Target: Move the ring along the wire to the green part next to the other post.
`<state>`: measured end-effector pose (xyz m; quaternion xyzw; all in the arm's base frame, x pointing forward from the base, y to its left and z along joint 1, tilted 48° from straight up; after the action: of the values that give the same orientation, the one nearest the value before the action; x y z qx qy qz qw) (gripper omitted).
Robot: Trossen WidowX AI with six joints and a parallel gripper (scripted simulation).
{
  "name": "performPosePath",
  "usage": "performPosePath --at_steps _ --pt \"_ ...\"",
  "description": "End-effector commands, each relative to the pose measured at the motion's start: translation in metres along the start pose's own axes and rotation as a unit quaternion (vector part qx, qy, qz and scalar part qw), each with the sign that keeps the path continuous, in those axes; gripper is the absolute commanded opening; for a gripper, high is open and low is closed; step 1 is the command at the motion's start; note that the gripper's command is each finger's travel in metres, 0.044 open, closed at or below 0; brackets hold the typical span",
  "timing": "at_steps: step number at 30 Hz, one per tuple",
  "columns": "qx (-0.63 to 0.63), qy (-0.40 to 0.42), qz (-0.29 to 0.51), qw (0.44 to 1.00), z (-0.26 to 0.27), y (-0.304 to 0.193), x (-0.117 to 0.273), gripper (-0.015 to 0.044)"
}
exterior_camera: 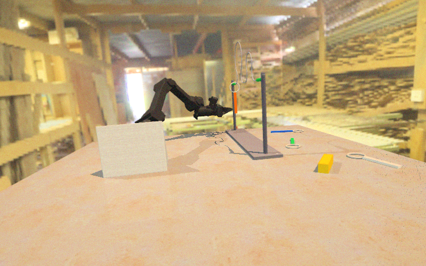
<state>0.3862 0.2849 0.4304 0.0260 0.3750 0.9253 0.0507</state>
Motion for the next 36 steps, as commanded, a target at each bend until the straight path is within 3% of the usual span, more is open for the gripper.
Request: performPosePath --at_steps 1,36 --pt "0.005 0.000 0.003 1.000 0.000 -0.004 -0.008 0.0160" --pt "0.006 0.002 0.001 1.000 -0.001 -0.003 -0.056 0.0160"
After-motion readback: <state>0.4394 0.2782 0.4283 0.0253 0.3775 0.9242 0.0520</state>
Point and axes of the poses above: the point midway between the two fingers, 35 mm back from their tips, its own x axis back along the fingers, its own z axis across the jaws, y = z × x, the point moved 2 cm from there along x, back along the fingers, and after that the axes turned 5 degrees about x, right-handed, at the moved point
